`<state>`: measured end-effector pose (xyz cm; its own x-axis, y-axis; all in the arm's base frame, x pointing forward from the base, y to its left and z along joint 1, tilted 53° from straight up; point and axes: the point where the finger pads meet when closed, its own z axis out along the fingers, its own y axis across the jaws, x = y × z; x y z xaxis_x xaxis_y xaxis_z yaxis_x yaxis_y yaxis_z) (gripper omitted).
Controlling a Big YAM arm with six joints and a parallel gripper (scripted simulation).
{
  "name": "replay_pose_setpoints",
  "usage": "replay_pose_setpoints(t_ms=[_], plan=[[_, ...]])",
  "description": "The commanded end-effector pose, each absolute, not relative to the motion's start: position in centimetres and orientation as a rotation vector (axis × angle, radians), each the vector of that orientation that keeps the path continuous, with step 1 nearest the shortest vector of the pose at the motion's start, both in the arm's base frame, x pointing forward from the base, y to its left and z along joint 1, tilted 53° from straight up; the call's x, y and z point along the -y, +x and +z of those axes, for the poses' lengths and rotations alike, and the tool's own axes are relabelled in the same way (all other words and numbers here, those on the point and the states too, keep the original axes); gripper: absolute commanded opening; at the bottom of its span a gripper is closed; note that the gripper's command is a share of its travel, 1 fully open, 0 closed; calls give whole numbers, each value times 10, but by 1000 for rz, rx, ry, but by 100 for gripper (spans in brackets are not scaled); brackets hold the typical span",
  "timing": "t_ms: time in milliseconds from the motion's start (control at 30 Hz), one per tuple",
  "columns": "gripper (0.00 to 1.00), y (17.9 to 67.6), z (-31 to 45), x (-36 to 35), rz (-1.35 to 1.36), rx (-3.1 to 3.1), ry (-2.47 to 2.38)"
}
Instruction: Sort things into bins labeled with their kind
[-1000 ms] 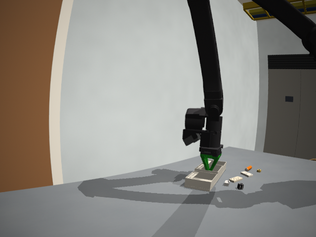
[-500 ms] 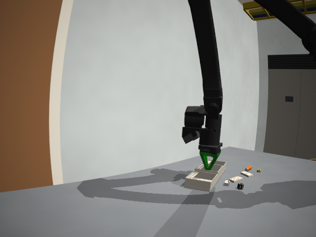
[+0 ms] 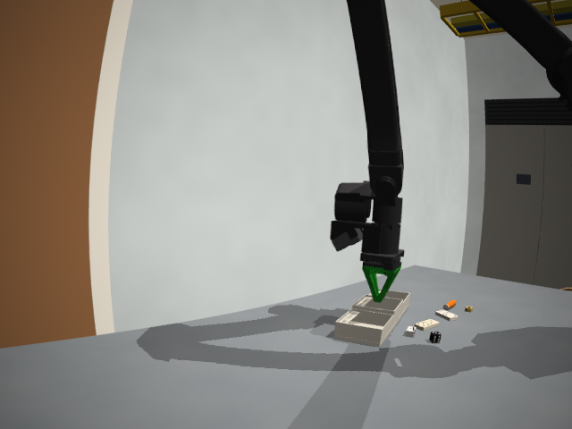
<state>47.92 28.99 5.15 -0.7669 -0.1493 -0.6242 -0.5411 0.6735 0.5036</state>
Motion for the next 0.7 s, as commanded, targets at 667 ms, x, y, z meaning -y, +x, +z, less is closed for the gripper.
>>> replay_pose_setpoints(t_ms=[667], plan=[[8, 452, 88, -286, 948, -2333, -542]])
